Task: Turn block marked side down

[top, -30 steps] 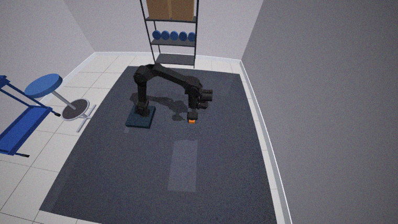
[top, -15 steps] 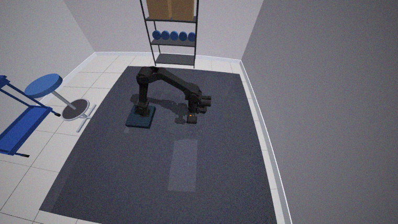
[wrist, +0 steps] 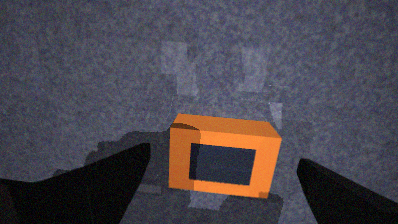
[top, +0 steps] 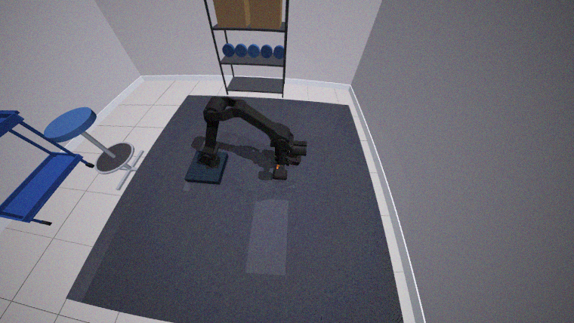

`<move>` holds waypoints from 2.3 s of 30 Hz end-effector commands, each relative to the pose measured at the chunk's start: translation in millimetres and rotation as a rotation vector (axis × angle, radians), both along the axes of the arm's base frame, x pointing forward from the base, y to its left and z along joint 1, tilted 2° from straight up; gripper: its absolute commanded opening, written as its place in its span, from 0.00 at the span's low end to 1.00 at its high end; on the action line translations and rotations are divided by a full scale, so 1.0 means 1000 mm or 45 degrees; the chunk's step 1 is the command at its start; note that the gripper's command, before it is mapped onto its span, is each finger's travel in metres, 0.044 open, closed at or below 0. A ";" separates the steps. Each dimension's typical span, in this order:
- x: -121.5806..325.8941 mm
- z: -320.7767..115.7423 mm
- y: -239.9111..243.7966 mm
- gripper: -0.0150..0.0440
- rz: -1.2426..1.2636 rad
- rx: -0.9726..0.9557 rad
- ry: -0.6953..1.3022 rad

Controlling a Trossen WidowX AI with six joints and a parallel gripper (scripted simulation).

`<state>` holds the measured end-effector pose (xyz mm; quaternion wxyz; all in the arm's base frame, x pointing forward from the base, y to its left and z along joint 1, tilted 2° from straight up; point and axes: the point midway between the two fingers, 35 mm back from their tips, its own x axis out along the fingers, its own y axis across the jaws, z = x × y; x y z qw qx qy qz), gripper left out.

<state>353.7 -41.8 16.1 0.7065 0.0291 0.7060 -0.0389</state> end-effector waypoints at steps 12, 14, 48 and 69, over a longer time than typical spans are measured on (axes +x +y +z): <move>-0.001 -0.011 0.000 0.75 -0.006 0.005 0.001; -0.001 -0.011 0.000 0.73 -0.006 0.005 0.001; 0.001 0.016 0.001 0.25 -0.006 -0.004 -0.090; 0.000 0.009 0.001 0.25 0.000 -0.045 -0.512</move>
